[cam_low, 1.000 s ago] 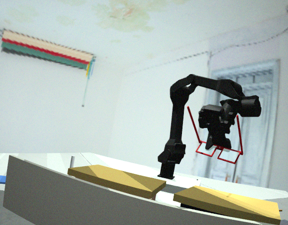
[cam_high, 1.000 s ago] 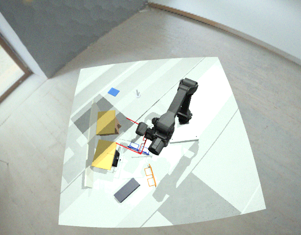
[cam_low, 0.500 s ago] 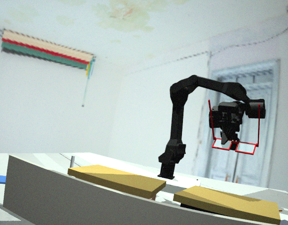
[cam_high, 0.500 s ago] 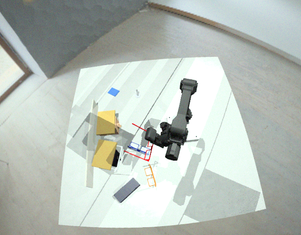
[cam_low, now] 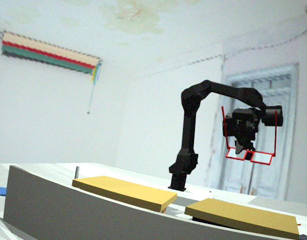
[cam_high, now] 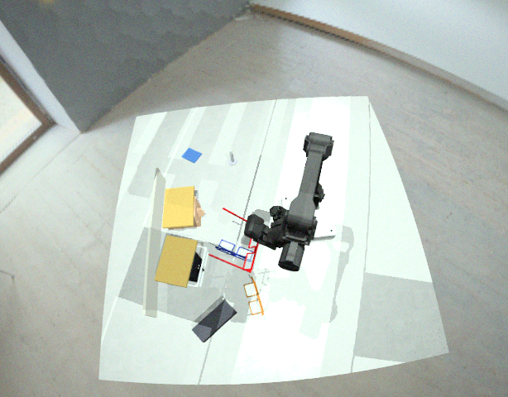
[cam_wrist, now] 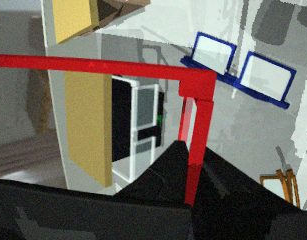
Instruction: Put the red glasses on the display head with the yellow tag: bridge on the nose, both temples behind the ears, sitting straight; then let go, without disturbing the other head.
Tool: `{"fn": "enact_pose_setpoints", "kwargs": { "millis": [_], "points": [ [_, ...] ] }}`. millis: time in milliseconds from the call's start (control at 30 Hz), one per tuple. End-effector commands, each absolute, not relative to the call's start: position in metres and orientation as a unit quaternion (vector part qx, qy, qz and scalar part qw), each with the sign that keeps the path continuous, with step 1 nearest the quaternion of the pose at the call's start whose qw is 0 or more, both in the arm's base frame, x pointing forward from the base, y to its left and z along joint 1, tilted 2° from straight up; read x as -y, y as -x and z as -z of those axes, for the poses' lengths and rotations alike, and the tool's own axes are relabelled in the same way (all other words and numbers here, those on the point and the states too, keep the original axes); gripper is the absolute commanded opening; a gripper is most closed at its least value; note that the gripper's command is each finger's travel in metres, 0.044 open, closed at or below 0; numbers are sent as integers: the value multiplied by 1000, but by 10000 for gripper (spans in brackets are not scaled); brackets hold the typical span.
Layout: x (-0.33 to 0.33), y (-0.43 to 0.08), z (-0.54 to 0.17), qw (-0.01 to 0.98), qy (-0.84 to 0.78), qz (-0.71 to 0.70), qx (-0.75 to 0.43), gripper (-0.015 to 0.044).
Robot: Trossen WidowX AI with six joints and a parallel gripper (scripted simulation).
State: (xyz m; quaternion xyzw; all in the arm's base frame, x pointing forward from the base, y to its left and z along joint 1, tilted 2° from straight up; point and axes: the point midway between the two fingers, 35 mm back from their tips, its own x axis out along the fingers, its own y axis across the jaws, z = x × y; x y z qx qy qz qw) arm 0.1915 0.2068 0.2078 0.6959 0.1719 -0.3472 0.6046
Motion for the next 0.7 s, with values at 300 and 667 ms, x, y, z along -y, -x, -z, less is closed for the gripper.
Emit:
{"fn": "enact_pose_setpoints", "kwargs": {
  "millis": [300, 667],
  "points": [
    [-205, -193, -207, 606, -692, 351, -174, 0],
    [-176, -215, -193, 622, -638, 409, -196, 0]
  ]
}}
